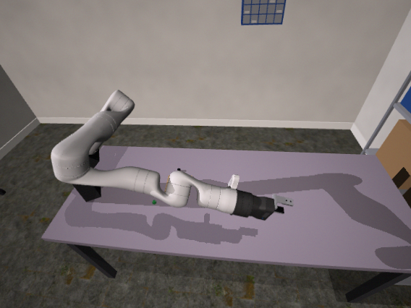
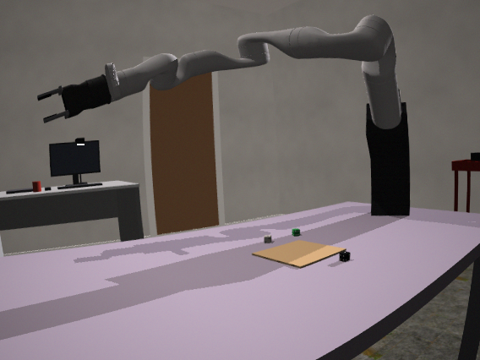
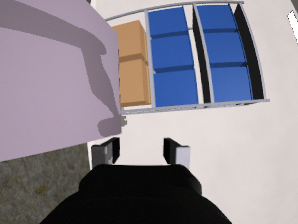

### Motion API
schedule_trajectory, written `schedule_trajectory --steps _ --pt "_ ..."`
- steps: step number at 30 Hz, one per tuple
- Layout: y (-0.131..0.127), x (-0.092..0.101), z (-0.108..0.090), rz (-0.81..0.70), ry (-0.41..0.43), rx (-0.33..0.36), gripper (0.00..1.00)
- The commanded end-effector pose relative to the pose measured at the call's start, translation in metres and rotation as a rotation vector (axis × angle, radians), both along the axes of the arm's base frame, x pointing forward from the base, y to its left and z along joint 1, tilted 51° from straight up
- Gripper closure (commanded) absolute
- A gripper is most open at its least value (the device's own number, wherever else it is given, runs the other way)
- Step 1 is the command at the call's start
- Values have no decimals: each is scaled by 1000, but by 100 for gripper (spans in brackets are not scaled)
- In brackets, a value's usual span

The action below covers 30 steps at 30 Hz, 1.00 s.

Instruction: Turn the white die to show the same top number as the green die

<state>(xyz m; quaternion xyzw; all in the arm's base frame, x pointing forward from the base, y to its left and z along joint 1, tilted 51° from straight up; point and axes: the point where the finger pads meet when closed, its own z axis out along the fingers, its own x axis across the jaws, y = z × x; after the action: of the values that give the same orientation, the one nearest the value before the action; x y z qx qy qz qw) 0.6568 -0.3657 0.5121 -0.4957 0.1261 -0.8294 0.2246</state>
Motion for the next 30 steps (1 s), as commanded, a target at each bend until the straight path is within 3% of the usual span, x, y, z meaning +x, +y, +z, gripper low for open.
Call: schedule_trajectory --steps 1,5,8,11,13,18,19,20,21,23,25,28,30 --pt "46 -12 7 34 34 -154 0" --pt "106 -21 -14 100 103 -309 0" --pt "147 -30 -41 151 166 -428 0" --pt "157 -33 -49 164 183 -458 0" --pt "192 -47 -84 215 255 -572 0" --pt "229 -72 -140 283 363 -719 0" --pt "239 -83 -162 308 404 -769 0" --pt "240 -85 -164 310 409 -774 0" --pt "249 -98 -188 337 454 -826 0" --pt "257 -111 -210 362 499 -873 0" --pt "265 -136 -247 403 574 -946 0" --pt "266 -138 -252 408 582 -954 0" --pt "271 -165 -286 448 656 -1019 0"
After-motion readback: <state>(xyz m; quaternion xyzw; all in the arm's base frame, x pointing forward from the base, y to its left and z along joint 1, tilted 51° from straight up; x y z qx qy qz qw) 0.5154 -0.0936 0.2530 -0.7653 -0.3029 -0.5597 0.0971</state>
